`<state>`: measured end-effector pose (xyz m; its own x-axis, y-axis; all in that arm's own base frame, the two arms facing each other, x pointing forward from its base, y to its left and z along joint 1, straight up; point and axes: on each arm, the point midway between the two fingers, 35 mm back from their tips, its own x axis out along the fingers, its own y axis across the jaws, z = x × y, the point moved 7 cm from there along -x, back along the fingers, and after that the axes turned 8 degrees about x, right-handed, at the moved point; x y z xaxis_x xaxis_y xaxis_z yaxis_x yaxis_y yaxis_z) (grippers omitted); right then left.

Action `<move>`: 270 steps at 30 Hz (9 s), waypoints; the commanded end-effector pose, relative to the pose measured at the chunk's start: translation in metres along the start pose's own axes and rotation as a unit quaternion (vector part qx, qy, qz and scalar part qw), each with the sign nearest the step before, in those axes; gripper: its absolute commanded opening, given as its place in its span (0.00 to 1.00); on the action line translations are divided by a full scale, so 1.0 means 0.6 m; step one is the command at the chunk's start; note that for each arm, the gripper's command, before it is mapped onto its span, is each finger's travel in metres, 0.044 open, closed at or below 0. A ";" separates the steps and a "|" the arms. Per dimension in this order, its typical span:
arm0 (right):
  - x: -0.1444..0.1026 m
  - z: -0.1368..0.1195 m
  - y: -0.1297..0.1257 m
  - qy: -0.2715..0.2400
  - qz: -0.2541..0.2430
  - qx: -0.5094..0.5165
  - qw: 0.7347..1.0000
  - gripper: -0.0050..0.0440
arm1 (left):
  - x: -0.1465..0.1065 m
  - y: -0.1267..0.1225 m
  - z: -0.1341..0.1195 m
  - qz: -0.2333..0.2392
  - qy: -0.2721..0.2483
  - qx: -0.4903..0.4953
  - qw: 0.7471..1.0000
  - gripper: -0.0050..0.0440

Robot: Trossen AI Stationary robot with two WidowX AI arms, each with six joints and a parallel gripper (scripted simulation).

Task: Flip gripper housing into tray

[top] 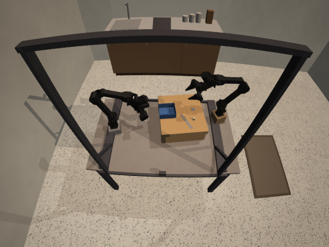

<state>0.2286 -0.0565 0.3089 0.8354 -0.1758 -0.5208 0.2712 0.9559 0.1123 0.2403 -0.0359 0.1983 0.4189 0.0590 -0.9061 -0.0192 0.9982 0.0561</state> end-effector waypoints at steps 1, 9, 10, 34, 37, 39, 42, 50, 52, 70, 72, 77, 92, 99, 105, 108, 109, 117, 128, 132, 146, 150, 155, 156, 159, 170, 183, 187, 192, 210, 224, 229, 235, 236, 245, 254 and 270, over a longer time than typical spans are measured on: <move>-0.006 0.007 0.001 -0.009 0.003 0.002 1.000 1.00 | -0.009 -0.003 0.008 0.008 -0.009 -0.022 1.000 0.35; -0.006 0.007 0.001 -0.009 0.003 0.002 1.000 1.00 | -0.009 -0.010 0.010 0.036 -0.005 -0.085 0.996 0.35; -0.006 0.007 0.001 -0.009 0.003 0.002 1.000 1.00 | -0.009 -0.011 0.010 0.040 -0.004 -0.093 0.995 0.35; -0.006 0.007 0.001 -0.009 0.003 0.002 1.000 1.00 | -0.006 -0.027 0.018 0.112 0.007 -0.256 0.960 0.35; -0.006 0.007 0.001 -0.009 0.003 0.002 1.000 1.00 | -0.006 -0.028 0.019 0.119 0.008 -0.271 0.955 0.35; -0.006 0.007 0.001 -0.009 0.003 0.002 1.000 1.00 | -0.005 -0.030 0.020 0.126 0.009 -0.286 0.950 0.35; -0.006 0.007 0.001 -0.009 0.003 0.002 1.000 1.00 | -0.005 -0.032 0.021 0.136 0.011 -0.309 0.941 0.35; -0.006 0.007 0.001 -0.009 0.003 0.002 1.000 1.00 | -0.003 -0.036 0.026 0.162 0.015 -0.368 0.916 0.35; -0.006 0.007 0.001 -0.009 0.003 0.002 1.000 1.00 | -0.003 -0.036 0.026 0.162 0.015 -0.368 0.916 0.35; -0.006 0.007 0.001 -0.009 0.003 0.002 1.000 1.00 | 0.002 -0.043 0.037 0.212 0.023 -0.480 0.851 0.35; -0.006 0.007 0.001 -0.009 0.003 0.002 1.000 1.00 | 0.002 -0.043 0.038 0.218 0.024 -0.493 0.842 0.35; -0.006 0.007 0.001 -0.009 0.003 0.002 1.000 1.00 | 0.004 -0.044 0.042 0.233 0.027 -0.526 0.818 0.35; -0.006 0.007 0.001 -0.009 0.003 0.002 1.000 1.00 | 0.001 -0.043 0.035 0.218 0.002 -0.560 0.800 0.35; -0.006 0.007 0.001 -0.009 0.003 0.002 1.000 1.00 | -0.004 -0.041 0.019 0.180 -0.039 -0.577 0.796 0.35; -0.006 0.007 0.001 -0.009 0.003 0.002 1.000 1.00 | -0.006 -0.040 0.009 0.157 -0.062 -0.586 0.792 0.35; -0.006 0.007 0.001 -0.009 0.003 0.002 1.000 1.00 | -0.007 -0.039 0.002 0.140 -0.080 -0.593 0.789 0.35; -0.006 0.007 0.001 -0.009 0.003 0.002 1.000 1.00 | -0.007 -0.038 -0.001 0.135 -0.086 -0.595 0.788 0.35; -0.006 0.007 0.001 -0.009 0.003 0.002 1.000 1.00 | -0.008 -0.036 -0.020 0.089 -0.132 -0.610 0.777 0.35; -0.006 0.007 0.001 -0.009 0.003 0.002 1.000 1.00 | -0.006 -0.034 -0.040 0.042 -0.179 -0.622 0.761 0.35; -0.006 0.007 0.001 -0.009 0.003 0.002 1.000 1.00 | -0.006 -0.034 -0.041 0.041 -0.180 -0.622 0.761 0.35; -0.006 0.007 0.001 -0.009 0.003 0.002 1.000 1.00 | -0.020 -0.033 -0.034 0.041 -0.180 -0.622 0.761 0.35; -0.006 0.007 0.001 -0.009 0.003 0.002 1.000 1.00 | -0.026 -0.033 -0.032 0.041 -0.180 -0.622 0.761 0.35; -0.006 0.007 0.001 -0.009 0.003 0.002 1.000 1.00 | -0.030 -0.032 -0.030 0.041 -0.180 -0.622 0.761 0.35; -0.006 0.007 0.001 -0.009 0.003 0.002 1.000 1.00 | -0.032 -0.032 -0.029 0.041 -0.180 -0.622 0.761 0.35; -0.006 0.007 0.001 -0.009 0.003 0.002 1.000 1.00 | -0.036 -0.032 -0.027 0.041 -0.180 -0.622 0.761 0.35; -0.006 0.007 0.001 -0.009 0.003 0.002 1.000 1.00 | -0.051 -0.031 -0.020 0.041 -0.180 -0.622 0.761 0.35; -0.006 0.007 0.001 -0.009 0.003 0.002 1.000 1.00 | -0.070 -0.029 -0.012 0.041 -0.180 -0.622 0.761 0.35; -0.006 0.007 0.001 -0.009 0.003 0.002 1.000 1.00 | -0.074 -0.029 -0.010 0.041 -0.180 -0.622 0.761 0.35; -0.006 0.007 0.001 -0.009 0.003 0.002 1.000 1.00 | -0.080 -0.029 -0.008 0.041 -0.180 -0.622 0.761 0.35; -0.006 0.007 0.001 -0.009 0.003 0.002 1.000 1.00 | -0.104 -0.027 0.003 0.041 -0.180 -0.622 0.761 0.35; -0.006 0.007 0.001 -0.009 0.003 0.002 1.000 1.00 | -0.122 -0.026 0.011 0.041 -0.180 -0.622 0.761 0.35; -0.006 0.007 0.001 -0.009 0.003 0.002 1.000 1.00 | -0.130 -0.025 0.014 0.041 -0.180 -0.622 0.761 0.35; -0.006 0.007 0.001 -0.009 0.003 0.002 1.000 1.00 | -0.139 -0.024 0.018 0.041 -0.180 -0.622 0.761 0.35; -0.006 0.007 0.001 -0.009 0.003 0.002 1.000 1.00 | -0.140 -0.024 0.019 0.041 -0.180 -0.622 0.761 0.35; -0.006 0.007 0.001 -0.009 0.003 0.002 1.000 1.00 | -0.151 -0.024 0.024 0.041 -0.180 -0.622 0.761 0.35; -0.006 0.007 0.001 -0.009 0.003 0.002 1.000 1.00 | -0.164 -0.023 0.030 0.041 -0.180 -0.622 0.761 0.35; -0.006 0.007 0.001 -0.009 0.003 0.002 1.000 1.00 | -0.184 -0.021 0.038 0.041 -0.180 -0.622 0.761 0.35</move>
<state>0.2286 -0.0565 0.3089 0.8354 -0.1758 -0.5208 0.2712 0.9559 0.1123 0.2149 -0.0553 0.2964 0.5679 0.3457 -0.7470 -0.8231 0.2475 -0.5111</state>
